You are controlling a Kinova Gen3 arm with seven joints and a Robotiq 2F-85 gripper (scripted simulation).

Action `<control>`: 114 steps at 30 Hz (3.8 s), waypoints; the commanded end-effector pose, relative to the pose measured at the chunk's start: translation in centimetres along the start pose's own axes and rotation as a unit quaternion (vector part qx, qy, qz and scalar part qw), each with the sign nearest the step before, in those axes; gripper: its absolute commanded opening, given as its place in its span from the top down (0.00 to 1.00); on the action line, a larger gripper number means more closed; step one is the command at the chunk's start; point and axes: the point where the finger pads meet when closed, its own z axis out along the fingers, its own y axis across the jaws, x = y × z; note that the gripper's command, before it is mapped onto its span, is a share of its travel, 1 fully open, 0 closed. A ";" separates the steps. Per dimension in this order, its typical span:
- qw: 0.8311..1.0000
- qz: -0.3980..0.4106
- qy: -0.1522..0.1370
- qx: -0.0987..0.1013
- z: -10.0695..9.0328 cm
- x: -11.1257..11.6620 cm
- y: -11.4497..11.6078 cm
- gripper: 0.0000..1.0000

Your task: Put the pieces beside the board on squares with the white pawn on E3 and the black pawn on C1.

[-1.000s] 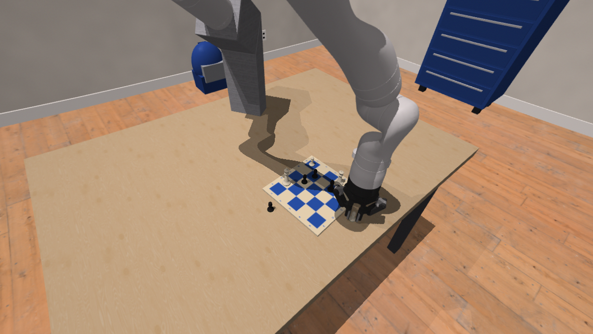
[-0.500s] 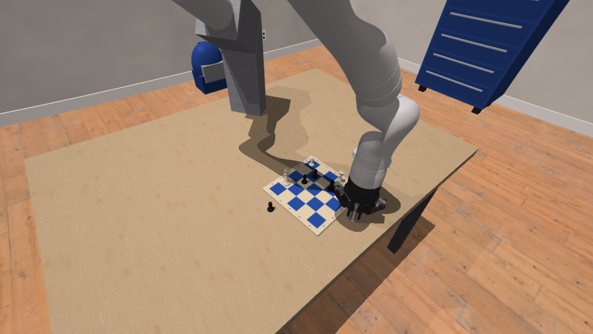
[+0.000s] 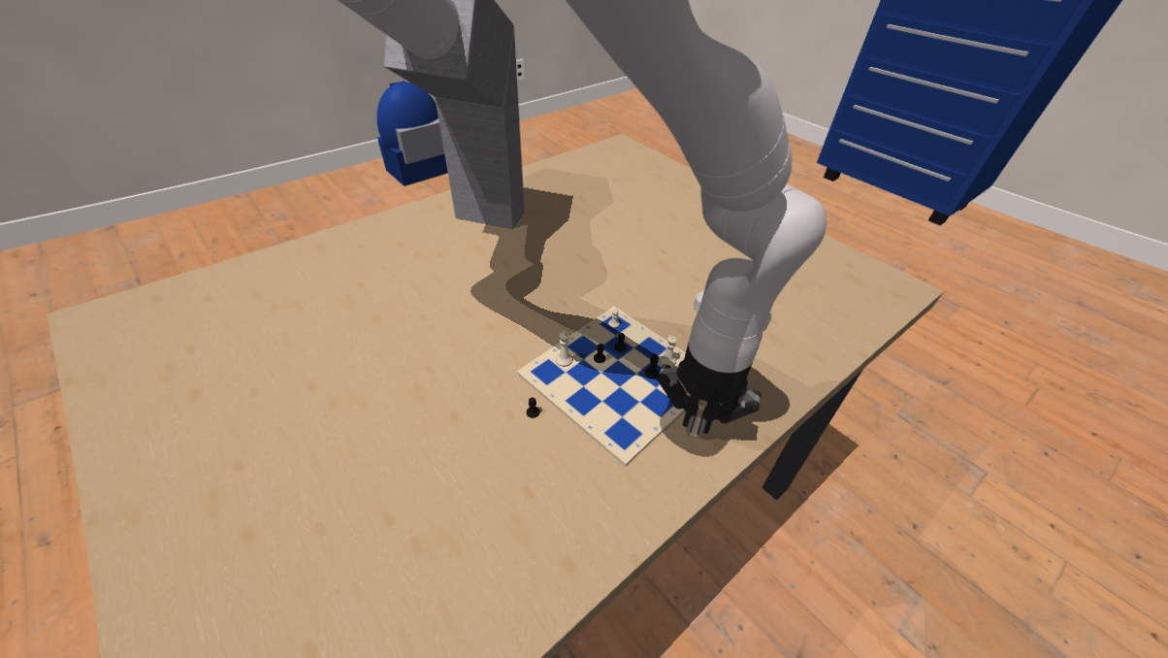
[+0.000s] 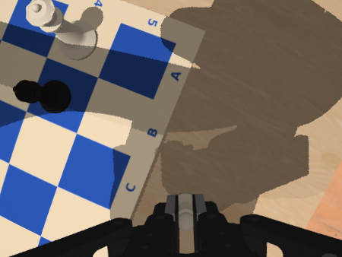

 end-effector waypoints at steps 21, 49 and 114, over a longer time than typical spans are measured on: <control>1.000 0.000 0.000 0.000 -9.4 0.0 0.0 1.00; 0.995 -0.097 -0.013 -0.001 -9.8 -1.3 -8.1 1.00; 0.984 -0.181 0.000 0.000 -1.0 -1.2 -15.8 1.00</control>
